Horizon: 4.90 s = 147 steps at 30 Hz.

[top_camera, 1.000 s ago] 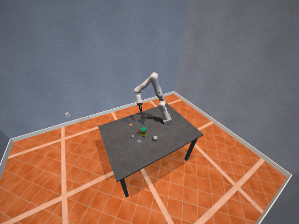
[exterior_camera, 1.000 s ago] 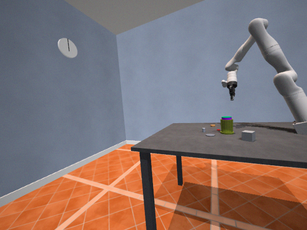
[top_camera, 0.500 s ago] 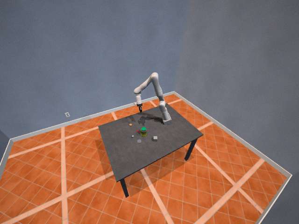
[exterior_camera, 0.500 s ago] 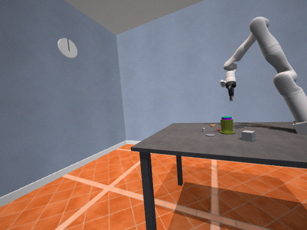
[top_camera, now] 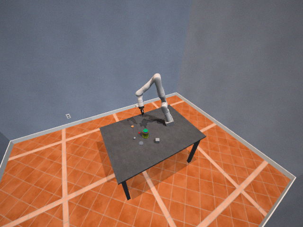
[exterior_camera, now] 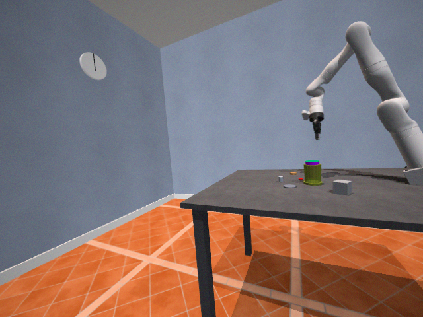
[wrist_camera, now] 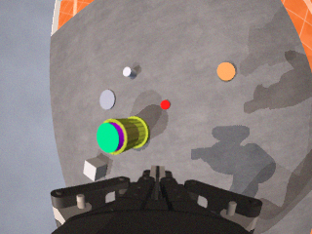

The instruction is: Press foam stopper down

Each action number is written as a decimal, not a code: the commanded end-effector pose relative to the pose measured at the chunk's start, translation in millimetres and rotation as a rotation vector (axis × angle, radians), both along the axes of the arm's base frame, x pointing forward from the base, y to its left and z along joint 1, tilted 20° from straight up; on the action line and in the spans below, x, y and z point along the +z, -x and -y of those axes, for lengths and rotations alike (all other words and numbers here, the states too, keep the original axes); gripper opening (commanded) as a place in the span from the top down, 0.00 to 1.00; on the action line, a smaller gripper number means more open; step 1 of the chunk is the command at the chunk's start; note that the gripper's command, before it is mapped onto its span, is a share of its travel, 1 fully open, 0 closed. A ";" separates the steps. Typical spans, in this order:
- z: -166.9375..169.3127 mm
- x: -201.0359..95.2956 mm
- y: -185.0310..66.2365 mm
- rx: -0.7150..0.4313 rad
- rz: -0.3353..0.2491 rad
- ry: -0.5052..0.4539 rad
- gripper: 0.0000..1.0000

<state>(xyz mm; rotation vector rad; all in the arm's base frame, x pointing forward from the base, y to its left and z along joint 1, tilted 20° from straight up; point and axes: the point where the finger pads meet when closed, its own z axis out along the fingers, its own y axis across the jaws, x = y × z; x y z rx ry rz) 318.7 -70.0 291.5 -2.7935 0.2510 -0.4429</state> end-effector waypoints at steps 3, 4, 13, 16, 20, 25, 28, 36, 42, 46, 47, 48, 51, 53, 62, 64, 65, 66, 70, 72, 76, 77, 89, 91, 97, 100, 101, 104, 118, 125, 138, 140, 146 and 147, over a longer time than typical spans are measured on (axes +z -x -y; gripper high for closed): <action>-7.2 -0.8 -5.0 0.007 -0.004 0.030 1.00; -7.2 -0.8 -5.0 0.007 -0.004 0.030 1.00; -13.0 -2.6 -9.3 0.009 -0.010 0.057 1.00; -13.0 -2.6 -9.3 0.009 -0.010 0.057 1.00; -18.9 -4.6 -13.4 0.012 -0.014 0.082 1.00; -18.9 -4.6 -13.4 0.012 -0.014 0.082 1.00; -18.9 -4.6 -13.4 0.012 -0.014 0.082 1.00; -24.8 -6.6 -17.5 0.014 -0.018 0.108 1.00; -30.8 -8.9 -21.5 0.017 -0.021 0.132 1.00; -30.8 -8.9 -21.5 0.017 -0.021 0.132 1.00; -36.7 -11.2 -25.3 0.020 -0.024 0.156 1.00; -36.7 -11.2 -25.3 0.020 -0.024 0.156 1.00; -36.7 -11.2 -25.3 0.020 -0.024 0.156 1.00; -36.7 -11.2 -25.3 0.020 -0.024 0.156 1.00; -42.7 -13.6 -28.9 0.023 -0.026 0.178 1.00; -48.6 -16.2 -32.4 0.026 -0.027 0.200 1.00; -48.6 -16.2 -32.4 0.026 -0.027 0.200 1.00; -48.6 -16.2 -32.4 0.026 -0.027 0.200 1.00; -48.6 -16.2 -32.4 0.026 -0.027 0.200 1.00; -54.5 -18.8 -35.8 0.029 -0.028 0.220 1.00; -54.5 -18.8 -35.8 0.029 -0.028 0.220 1.00; -54.5 -18.8 -35.8 0.029 -0.028 0.220 1.00; -66.1 -24.3 -41.9 0.035 -0.028 0.259 1.00; -66.1 -24.3 -41.9 0.035 -0.028 0.259 1.00; -66.1 -24.3 -41.9 0.035 -0.028 0.259 1.00; -71.8 -27.2 -44.7 0.039 -0.028 0.276 1.00; -71.8 -27.2 -44.7 0.039 -0.028 0.276 1.00; -71.8 -27.2 -44.7 0.039 -0.028 0.276 1.00; -82.8 -33.1 -49.7 0.045 -0.026 0.308 1.00; -88.1 -36.0 -52.0 0.049 -0.025 0.323 1.00; -93.3 -39.0 -54.0 0.053 -0.024 0.336 1.00; -98.3 -41.9 -55.9 0.056 -0.023 0.349 1.00; -98.3 -41.9 -55.9 0.056 -0.023 0.349 1.00; -98.3 -41.9 -55.9 0.056 -0.023 0.349 1.00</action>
